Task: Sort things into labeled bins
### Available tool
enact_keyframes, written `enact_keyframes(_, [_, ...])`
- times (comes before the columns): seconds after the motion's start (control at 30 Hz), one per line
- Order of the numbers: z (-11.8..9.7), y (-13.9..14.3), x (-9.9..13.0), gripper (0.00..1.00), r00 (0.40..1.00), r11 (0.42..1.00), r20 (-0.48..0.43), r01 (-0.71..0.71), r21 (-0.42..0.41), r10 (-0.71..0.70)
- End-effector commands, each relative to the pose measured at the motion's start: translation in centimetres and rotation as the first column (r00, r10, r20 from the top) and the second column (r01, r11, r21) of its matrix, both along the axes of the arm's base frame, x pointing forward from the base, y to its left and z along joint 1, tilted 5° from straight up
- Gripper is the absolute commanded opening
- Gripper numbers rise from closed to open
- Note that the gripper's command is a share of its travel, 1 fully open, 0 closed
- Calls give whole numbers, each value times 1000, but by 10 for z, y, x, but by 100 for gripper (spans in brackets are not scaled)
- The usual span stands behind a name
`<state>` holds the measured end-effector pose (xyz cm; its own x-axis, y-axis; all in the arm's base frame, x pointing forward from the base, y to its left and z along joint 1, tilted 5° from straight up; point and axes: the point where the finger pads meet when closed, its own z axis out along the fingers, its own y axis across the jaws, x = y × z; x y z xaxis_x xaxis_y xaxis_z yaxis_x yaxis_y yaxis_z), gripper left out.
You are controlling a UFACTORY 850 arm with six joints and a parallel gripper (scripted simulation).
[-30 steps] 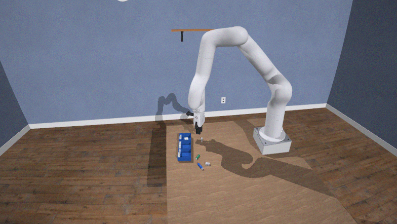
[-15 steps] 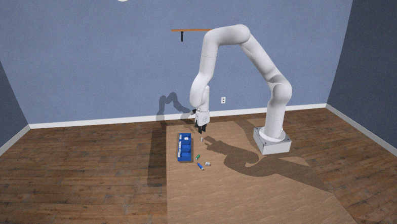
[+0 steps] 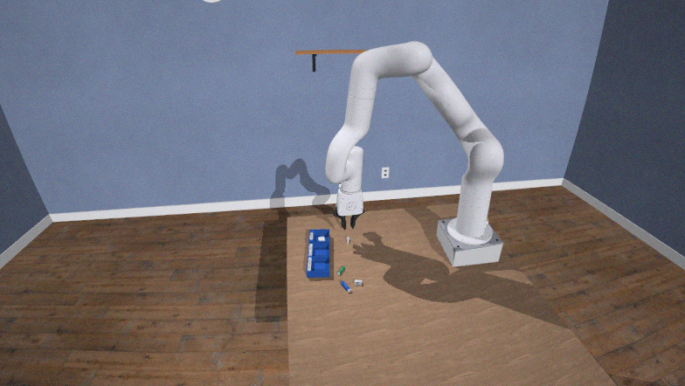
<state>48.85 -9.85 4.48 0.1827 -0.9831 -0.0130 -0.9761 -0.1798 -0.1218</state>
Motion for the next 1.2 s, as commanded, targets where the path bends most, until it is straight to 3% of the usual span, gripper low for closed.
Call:
enact_keyframes(0.0, [1, 0, 1, 29, 988, 988, -19, 155, -6, -155])
enact_keyframes(0.1, [1, 0, 1, 29, 982, 983, -22, 186, -6, -186])
enact_keyframes(0.13, [1, 0, 1, 29, 963, 963, -35, 268, -12, -269])
enact_keyframes(1.17, [1, 0, 1, 29, 963, 963, -35, 268, -12, -269])
